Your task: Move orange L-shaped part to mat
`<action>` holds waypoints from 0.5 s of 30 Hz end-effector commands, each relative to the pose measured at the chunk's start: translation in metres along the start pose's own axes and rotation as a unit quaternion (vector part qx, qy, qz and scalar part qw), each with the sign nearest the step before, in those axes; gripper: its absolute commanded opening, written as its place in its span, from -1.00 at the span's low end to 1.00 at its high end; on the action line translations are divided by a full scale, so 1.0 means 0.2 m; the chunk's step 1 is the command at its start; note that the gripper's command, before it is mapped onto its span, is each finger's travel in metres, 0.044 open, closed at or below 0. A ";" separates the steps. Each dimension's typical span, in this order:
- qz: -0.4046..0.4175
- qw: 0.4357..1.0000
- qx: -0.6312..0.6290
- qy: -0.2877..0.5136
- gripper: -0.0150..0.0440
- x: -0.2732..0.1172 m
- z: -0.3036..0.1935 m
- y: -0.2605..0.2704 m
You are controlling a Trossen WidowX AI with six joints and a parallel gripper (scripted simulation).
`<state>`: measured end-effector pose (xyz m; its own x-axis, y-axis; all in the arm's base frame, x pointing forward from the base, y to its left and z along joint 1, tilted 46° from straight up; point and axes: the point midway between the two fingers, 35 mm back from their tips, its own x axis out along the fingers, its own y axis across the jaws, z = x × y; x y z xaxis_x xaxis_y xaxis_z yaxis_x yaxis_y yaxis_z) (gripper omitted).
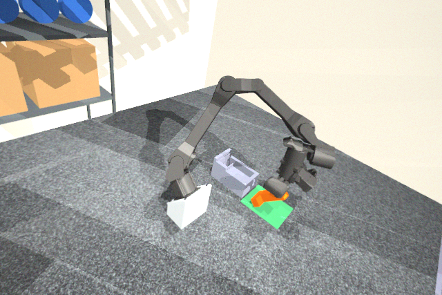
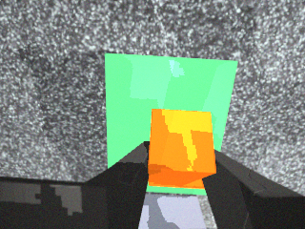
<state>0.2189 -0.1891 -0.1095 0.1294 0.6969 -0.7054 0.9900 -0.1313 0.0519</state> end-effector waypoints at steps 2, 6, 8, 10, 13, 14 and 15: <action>0.000 1.000 0.000 0.000 0.22 0.00 0.00 0.00; 0.000 1.000 0.000 0.000 0.58 -0.07 0.01 0.01; 0.001 1.000 0.001 -0.001 0.75 -0.17 0.01 0.01; 0.001 1.000 0.002 0.000 0.86 -0.28 0.01 0.01; 0.001 1.000 0.002 0.000 0.86 -0.42 0.00 0.00; 0.002 1.000 0.003 0.000 0.86 -0.43 0.00 0.00; 0.002 1.000 0.003 0.000 0.86 -0.43 0.00 0.00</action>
<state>0.2102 -0.2448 -0.0564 0.1432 0.6916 -0.7079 0.9875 -0.1472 0.0560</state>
